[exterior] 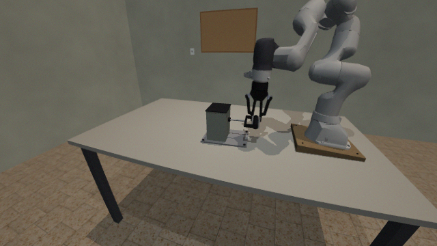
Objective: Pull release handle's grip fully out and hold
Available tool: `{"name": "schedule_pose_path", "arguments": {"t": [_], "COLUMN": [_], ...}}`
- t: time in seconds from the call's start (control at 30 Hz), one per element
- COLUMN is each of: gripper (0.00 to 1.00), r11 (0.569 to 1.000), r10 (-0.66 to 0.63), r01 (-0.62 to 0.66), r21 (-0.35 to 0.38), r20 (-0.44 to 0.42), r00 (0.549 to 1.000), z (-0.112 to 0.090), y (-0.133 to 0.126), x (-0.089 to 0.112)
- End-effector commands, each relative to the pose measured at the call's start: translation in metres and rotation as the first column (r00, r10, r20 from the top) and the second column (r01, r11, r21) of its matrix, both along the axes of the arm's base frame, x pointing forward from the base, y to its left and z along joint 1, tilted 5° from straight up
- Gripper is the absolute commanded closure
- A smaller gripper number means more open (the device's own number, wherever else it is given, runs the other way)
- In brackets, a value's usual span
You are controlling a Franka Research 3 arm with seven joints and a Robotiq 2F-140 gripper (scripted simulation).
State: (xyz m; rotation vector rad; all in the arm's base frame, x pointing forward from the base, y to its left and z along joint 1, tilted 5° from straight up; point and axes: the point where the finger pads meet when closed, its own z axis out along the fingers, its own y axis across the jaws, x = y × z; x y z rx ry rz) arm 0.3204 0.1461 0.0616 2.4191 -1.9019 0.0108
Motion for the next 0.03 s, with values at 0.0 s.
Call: {"name": "schedule_pose_path", "arguments": {"t": [0.0], "gripper": [1.00], "r11": [1.000], "r10": [-0.002], "r01": [0.002], "r21": [-0.012], "r20": [-0.016], "r00": [1.000], "z": [-0.0012], "y": [-0.0025], "x": [-0.0076]}}
